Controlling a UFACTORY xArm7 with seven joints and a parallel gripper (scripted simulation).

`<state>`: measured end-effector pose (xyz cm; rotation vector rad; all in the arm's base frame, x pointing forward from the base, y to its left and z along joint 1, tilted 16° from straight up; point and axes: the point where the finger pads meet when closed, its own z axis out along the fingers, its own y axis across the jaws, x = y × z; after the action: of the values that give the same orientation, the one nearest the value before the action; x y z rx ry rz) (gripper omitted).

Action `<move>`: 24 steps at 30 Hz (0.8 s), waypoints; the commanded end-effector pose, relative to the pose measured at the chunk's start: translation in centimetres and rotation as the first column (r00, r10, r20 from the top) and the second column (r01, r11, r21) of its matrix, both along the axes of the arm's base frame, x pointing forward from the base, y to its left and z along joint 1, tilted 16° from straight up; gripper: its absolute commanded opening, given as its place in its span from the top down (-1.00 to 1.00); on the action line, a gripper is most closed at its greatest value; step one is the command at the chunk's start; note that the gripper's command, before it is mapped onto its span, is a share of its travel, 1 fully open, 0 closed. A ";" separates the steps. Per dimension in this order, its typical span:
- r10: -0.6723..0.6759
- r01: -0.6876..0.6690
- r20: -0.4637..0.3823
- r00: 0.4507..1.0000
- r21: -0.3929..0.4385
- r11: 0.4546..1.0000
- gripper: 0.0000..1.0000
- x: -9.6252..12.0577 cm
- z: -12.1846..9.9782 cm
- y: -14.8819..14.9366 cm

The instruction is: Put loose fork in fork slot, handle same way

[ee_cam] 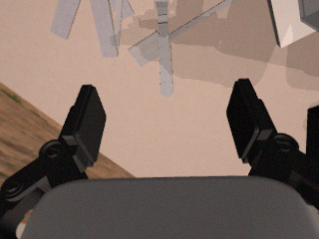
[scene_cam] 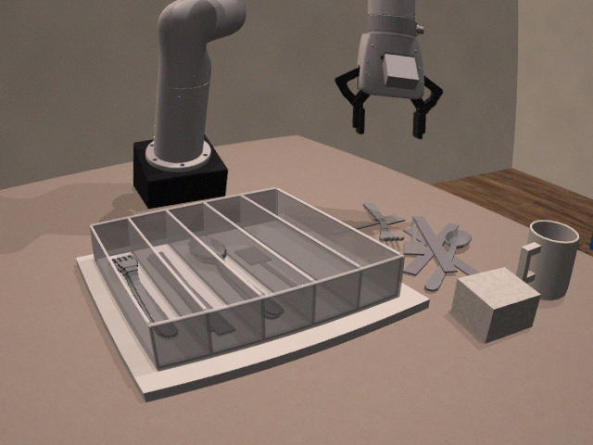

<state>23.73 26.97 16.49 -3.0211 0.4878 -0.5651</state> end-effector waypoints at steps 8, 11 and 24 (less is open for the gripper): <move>-0.005 0.010 -0.080 0.997 0.065 0.998 -1.00 -1.2 -0.2 -0.4; -0.005 0.010 -0.080 0.997 0.065 0.998 -1.00 -1.2 -0.2 -0.4; 0.002 0.002 -0.076 0.997 0.059 0.998 -1.00 -0.8 -1.4 -0.3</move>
<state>22.53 26.50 16.10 -2.9930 0.5108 -0.4206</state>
